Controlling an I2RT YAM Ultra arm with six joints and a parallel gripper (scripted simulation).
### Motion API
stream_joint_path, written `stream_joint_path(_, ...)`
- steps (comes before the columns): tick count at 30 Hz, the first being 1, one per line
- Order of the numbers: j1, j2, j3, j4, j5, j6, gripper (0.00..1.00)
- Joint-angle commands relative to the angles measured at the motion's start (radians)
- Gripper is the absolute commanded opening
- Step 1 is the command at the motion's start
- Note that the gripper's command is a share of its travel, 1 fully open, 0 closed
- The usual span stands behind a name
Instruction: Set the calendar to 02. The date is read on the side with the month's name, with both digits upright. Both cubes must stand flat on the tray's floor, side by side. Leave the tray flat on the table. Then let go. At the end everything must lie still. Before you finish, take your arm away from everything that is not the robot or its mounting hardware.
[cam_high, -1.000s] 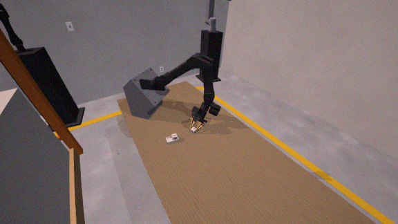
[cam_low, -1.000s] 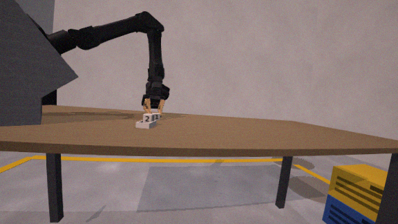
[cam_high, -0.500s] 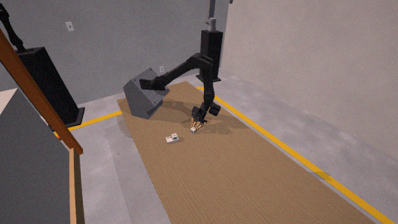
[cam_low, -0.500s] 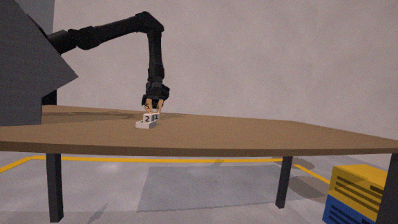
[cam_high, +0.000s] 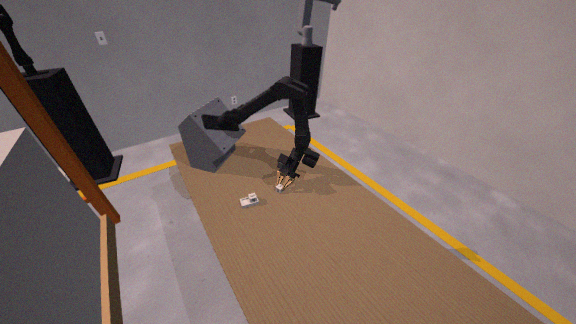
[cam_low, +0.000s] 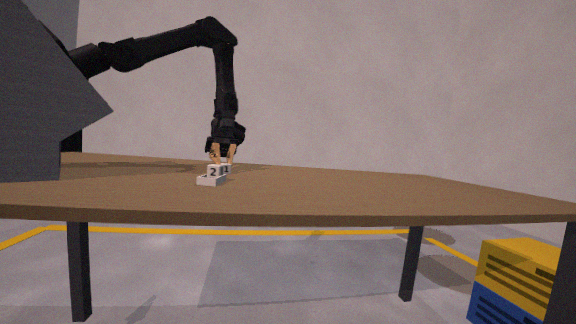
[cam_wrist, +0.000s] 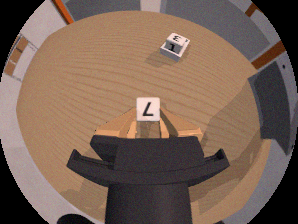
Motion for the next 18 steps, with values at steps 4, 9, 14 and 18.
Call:
stream_joint_path(4, 0.000, -0.006, 0.003, -0.001, 0.012, 0.000, 0.26)
stream_joint_path(9, 0.000, -0.014, 0.000, -0.007, 0.012, 0.000, 0.26)
stream_joint_path(14, 0.000, -0.035, -0.006, -0.021, 0.012, 0.000, 0.26)
stream_joint_path(18, 0.000, -0.082, -0.019, -0.056, 0.012, 0.000, 0.26)
